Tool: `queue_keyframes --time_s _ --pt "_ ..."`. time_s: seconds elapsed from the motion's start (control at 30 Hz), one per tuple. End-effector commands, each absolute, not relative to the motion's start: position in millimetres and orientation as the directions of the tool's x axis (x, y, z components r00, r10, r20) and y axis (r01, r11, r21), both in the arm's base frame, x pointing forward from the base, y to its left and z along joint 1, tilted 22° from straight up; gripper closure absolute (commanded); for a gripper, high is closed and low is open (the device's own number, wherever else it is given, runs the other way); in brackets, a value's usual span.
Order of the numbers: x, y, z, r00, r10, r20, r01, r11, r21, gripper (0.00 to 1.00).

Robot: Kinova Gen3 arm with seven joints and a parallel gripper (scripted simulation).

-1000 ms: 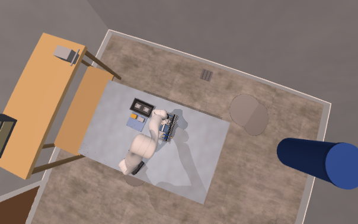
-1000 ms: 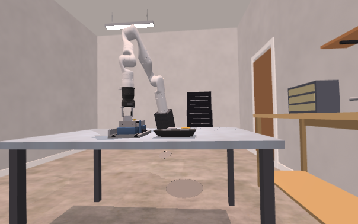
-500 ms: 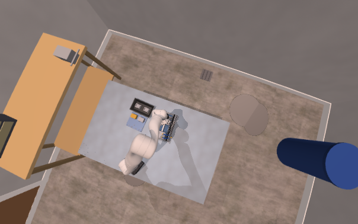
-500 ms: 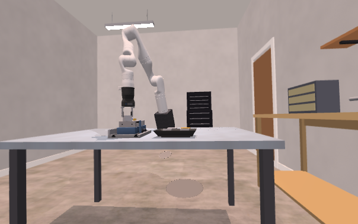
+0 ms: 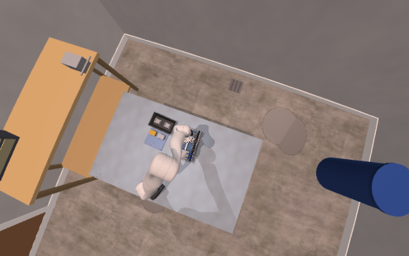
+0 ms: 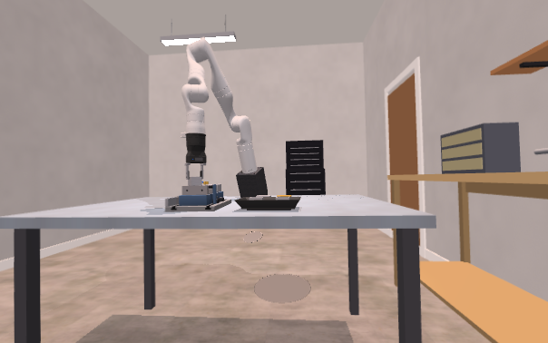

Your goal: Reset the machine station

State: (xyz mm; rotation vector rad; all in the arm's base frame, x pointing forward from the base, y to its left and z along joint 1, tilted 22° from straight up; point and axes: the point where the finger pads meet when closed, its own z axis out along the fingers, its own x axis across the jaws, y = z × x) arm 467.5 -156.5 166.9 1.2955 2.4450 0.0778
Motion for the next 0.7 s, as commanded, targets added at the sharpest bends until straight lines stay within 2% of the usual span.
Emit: queue_keyframes --time_s 0.0,0.03,0.67 --pt "467.8 -156.5 167.8 -0.508 0.808 -0.298 0.788 0.576 0.220 0.00" --pt "467.8 -156.5 167.8 -0.508 0.808 -0.298 0.788 0.576 0.220 1.00" --pt "467.8 -156.5 167.8 -0.508 0.808 -0.298 0.788 0.576 0.220 1.00"
